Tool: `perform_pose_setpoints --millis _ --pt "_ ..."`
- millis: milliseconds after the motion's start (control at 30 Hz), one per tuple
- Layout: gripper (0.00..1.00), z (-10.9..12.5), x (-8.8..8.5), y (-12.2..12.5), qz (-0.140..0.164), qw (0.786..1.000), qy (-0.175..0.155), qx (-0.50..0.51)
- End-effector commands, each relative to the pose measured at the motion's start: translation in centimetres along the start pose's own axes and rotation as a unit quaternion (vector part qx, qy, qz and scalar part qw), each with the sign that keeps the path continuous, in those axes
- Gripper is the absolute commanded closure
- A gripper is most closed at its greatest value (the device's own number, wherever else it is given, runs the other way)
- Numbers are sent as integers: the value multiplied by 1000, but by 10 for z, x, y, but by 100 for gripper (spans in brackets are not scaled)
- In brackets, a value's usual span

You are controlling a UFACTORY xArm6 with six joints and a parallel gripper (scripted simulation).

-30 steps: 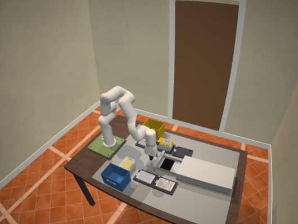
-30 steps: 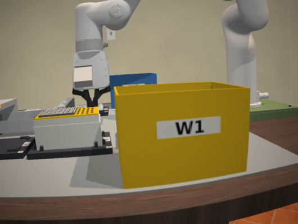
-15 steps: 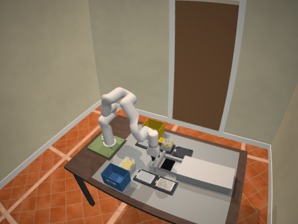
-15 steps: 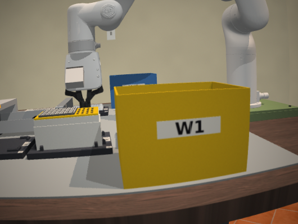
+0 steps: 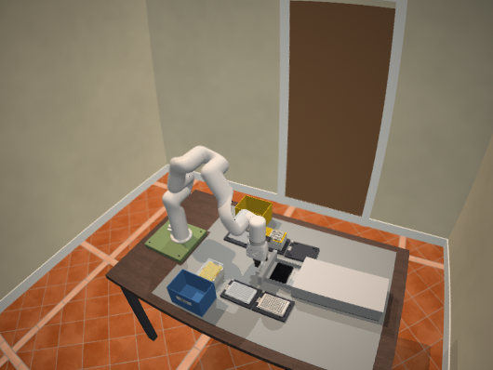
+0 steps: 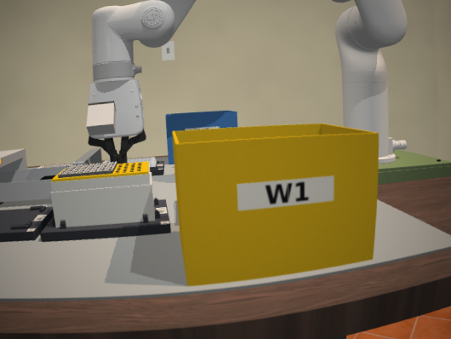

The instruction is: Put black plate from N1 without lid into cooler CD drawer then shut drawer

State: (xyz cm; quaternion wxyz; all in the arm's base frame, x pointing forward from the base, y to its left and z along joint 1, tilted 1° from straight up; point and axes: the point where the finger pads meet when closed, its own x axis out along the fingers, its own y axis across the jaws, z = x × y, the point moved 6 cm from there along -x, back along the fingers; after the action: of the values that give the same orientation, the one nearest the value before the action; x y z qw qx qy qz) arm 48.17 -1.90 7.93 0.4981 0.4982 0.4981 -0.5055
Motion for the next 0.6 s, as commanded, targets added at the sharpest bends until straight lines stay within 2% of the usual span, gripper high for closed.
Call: perform_pose_setpoints --millis 0,567 --pt "100 0 -2 10 3 1000 0 0" --pt "100 0 -2 28 3 1000 0 0"
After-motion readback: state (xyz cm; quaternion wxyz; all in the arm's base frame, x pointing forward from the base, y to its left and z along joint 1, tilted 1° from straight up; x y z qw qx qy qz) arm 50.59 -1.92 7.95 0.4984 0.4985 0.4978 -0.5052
